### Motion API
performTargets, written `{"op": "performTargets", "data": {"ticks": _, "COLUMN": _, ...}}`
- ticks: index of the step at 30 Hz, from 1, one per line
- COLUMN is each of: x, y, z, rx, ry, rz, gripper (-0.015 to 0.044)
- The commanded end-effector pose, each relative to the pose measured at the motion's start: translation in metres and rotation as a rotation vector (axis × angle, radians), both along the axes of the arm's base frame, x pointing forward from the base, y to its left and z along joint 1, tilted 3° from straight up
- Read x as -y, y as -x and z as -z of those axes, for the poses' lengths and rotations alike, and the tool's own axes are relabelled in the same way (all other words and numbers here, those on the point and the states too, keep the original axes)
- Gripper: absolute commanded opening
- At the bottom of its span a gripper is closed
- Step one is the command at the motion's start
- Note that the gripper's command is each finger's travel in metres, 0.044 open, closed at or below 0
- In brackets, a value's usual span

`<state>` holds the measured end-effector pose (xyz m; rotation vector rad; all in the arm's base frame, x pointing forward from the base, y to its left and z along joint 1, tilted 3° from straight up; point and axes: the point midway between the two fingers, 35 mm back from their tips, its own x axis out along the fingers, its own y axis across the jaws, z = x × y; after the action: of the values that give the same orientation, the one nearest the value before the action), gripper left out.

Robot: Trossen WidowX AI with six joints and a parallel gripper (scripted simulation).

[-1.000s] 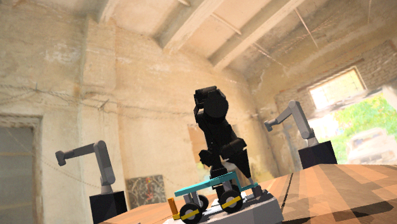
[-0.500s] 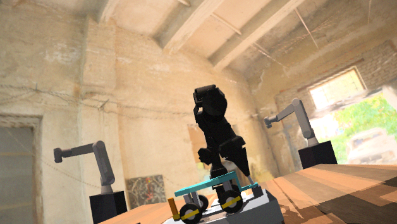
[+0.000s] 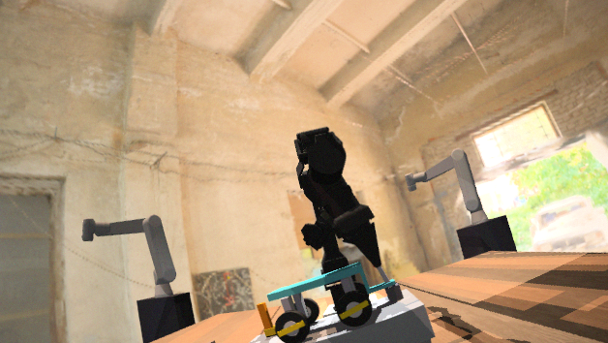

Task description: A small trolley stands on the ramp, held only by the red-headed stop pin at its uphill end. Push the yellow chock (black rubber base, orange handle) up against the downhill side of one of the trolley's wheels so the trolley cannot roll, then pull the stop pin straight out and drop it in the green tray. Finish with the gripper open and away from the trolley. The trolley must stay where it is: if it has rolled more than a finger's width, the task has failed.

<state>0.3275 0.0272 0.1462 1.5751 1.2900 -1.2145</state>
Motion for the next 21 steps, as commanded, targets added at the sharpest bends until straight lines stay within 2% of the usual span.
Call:
{"op": "performTargets", "data": {"ticks": 1, "x": -0.0002, "y": -0.0004, "z": -0.0058, "rx": 0.008, "ry": -0.003, "rz": -0.004, "gripper": 0.0}}
{"op": "performTargets", "data": {"ticks": 21, "x": 0.0013, "y": 0.0013, "z": -0.0132, "rx": 0.008, "ry": -0.003, "rz": -0.004, "gripper": 0.0}}
